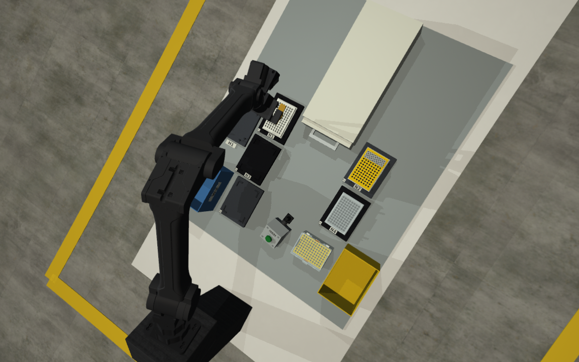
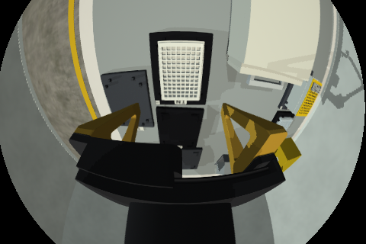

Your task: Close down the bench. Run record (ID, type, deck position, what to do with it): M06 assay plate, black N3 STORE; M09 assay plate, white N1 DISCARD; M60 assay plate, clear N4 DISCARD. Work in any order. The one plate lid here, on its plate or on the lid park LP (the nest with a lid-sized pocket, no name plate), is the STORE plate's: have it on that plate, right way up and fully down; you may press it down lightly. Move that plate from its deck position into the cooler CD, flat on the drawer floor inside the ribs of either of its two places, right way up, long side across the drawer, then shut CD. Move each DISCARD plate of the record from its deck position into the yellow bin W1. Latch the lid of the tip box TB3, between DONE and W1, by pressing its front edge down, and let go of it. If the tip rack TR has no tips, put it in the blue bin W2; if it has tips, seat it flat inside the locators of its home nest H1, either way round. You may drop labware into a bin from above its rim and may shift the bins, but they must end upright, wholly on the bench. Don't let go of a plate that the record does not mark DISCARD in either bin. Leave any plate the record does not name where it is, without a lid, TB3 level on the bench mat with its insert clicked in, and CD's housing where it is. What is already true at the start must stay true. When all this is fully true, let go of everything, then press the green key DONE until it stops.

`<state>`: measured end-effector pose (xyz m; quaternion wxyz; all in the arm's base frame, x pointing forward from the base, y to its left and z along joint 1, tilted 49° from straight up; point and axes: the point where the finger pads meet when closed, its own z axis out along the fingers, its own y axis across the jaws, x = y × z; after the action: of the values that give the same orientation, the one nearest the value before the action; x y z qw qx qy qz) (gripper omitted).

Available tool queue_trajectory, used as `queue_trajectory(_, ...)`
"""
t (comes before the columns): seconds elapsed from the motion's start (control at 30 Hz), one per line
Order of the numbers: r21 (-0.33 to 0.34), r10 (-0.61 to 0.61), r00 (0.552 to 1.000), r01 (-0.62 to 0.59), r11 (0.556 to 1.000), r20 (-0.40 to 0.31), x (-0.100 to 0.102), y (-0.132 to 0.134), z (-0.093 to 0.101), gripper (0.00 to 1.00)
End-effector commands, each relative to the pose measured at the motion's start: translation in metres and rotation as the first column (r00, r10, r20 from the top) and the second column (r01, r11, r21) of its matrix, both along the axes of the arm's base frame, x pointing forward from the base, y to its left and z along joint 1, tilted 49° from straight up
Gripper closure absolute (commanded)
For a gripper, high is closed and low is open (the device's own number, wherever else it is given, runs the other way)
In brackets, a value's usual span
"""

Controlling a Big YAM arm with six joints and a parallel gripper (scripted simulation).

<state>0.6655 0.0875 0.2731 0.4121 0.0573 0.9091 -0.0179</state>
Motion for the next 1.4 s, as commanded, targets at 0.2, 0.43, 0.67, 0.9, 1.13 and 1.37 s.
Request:
queue_trajectory(0.2, 0.020, -0.020, 0.999, 0.019, 1.000, 0.045, 0.019, -0.004, 0.014, 0.00)
queue_trajectory(0.43, 0.013, -0.010, 0.999, 0.010, 1.000, 0.043, 0.026, -0.003, 0.007, 0.00)
queue_trajectory(0.67, 0.008, -0.009, 0.999, 0.009, 1.000, 0.040, 0.030, -0.006, 0.001, 0.00)
queue_trajectory(0.9, 0.003, -0.006, 0.999, 0.006, 1.000, 0.035, 0.036, -0.007, -0.008, 0.00)
queue_trajectory(1.13, 0.004, -0.005, 0.999, 0.005, 1.000, 0.037, 0.044, -0.007, -0.013, 0.00)
queue_trajectory(1.37, 0.004, -0.007, 0.999, 0.007, 1.000, 0.041, 0.050, -0.009, -0.015, 0.00)
